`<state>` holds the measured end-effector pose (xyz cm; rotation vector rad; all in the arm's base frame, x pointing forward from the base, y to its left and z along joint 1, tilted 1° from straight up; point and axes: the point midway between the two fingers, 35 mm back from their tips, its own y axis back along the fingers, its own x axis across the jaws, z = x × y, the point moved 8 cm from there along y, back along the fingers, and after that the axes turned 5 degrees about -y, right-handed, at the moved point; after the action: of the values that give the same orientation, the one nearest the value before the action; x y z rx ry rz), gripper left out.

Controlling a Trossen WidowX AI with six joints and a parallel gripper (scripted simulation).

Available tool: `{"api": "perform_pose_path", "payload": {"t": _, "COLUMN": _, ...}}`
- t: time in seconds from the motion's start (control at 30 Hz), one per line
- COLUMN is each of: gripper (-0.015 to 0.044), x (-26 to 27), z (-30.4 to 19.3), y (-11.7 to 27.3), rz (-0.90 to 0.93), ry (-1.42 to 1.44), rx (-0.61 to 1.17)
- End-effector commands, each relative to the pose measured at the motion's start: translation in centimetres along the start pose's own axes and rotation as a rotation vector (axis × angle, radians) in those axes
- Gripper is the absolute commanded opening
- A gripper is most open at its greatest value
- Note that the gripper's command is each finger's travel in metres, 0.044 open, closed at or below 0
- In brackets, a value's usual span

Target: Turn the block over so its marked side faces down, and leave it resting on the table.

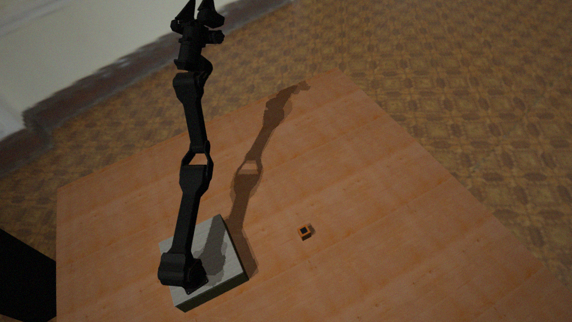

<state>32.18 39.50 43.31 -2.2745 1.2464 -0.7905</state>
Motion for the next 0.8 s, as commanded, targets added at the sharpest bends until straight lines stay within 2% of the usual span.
{"api": "perform_pose_path", "payload": {"t": 0.0, "gripper": 0.0426, "x": 0.0, "z": -0.1, "y": 0.0, "rz": 0.000, "ry": -0.001, "rx": 0.003}}
{"api": "perform_pose_path", "payload": {"t": 0.1, "gripper": 0.0440, "x": -0.1, "z": -2.0, "y": 0.2, "rz": 0.005, "ry": -0.019, "rx": 0.044}}
{"api": "perform_pose_path", "payload": {"t": 0.37, "gripper": 0.0440, "x": 0.5, "z": -12.1, "y": 1.9, "rz": 0.037, "ry": -0.143, "rx": 0.265}}
{"api": "perform_pose_path", "payload": {"t": 0.77, "gripper": 0.0440, "x": 4.1, "z": -25.7, "y": 7.2, "rz": 0.076, "ry": -0.409, "rx": 0.605}}
